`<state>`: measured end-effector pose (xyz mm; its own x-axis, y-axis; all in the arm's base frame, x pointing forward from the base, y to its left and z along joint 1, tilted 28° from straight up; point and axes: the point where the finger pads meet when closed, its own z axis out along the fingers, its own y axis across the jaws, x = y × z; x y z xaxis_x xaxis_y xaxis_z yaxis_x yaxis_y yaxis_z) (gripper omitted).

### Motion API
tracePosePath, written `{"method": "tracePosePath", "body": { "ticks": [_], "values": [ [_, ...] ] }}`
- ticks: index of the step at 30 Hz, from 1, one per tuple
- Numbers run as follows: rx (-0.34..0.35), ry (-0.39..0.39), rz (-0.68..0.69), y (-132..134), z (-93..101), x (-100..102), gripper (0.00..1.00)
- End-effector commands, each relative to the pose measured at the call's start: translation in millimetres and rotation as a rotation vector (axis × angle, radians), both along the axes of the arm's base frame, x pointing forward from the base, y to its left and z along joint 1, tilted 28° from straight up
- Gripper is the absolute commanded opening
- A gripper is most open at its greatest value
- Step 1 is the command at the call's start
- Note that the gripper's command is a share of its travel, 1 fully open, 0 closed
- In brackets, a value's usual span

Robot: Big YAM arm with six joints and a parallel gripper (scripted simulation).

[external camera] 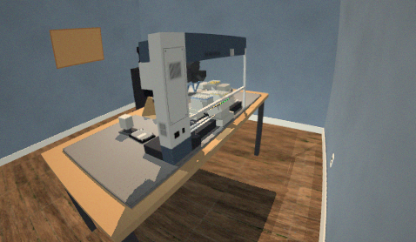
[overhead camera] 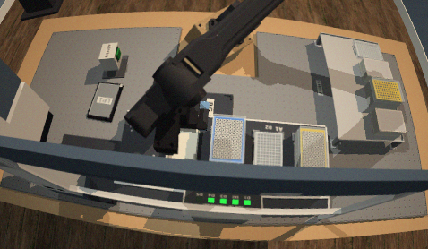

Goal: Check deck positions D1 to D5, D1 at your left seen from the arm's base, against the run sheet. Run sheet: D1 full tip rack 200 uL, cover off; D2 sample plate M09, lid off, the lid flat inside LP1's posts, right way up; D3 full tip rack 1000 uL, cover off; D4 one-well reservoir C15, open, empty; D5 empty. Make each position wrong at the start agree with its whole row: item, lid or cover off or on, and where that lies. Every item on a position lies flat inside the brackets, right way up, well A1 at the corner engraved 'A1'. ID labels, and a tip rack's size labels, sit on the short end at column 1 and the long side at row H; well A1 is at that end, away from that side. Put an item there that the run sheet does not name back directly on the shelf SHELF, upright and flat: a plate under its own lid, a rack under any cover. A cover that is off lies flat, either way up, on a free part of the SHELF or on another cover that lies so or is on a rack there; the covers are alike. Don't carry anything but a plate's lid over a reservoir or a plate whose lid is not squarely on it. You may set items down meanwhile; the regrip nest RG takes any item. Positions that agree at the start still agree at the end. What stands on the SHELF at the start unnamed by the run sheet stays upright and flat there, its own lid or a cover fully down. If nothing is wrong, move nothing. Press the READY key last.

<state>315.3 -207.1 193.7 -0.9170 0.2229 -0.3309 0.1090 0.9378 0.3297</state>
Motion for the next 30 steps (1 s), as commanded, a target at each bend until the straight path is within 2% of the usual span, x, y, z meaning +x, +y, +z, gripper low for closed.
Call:
{"method": "tracePosePath", "body": {
  "ticks": [1, 8, 9, 11, 14, 16, 18, 21, 23, 25, 27, 29, 30],
  "values": [
    [-0.036, -0.034, -0.02, -13.2, 18.6, 6.5, 1.0],
    [-0.036, -0.034, -0.02, -13.2, 18.6, 6.5, 1.0],
    [-0.072, -0.069, -0.016, -10.4, 37.3, 16.3, 1.0],
    [-0.034, -0.031, -0.016, 10.0, 18.3, 6.4, 1.0],
    [-0.032, -0.03, -0.016, 24.5, 23.0, 7.7, 1.0],
    [-0.052, -0.056, -0.016, 28.0, 40.4, 15.9, 1.0],
    [-0.03, -0.031, -0.016, 43.6, 29.3, 9.8, 1.0],
    [-0.028, -0.032, -0.016, 57.8, 34.1, 11.4, 1.0],
    [-0.043, -0.054, -0.016, 63.2, 48.7, 18.2, 1.0],
    [-0.043, -0.054, -0.016, 63.2, 48.7, 18.2, 1.0],
    [-0.028, -0.034, -0.016, 76.5, 40.6, 13.9, 1.0],
    [-0.028, -0.037, -0.016, 85.7, 44.2, 15.4, 1.0],
    [-0.04, -0.058, -0.016, 87.3, 56.5, 21.1, 1.0]
  ]
}}
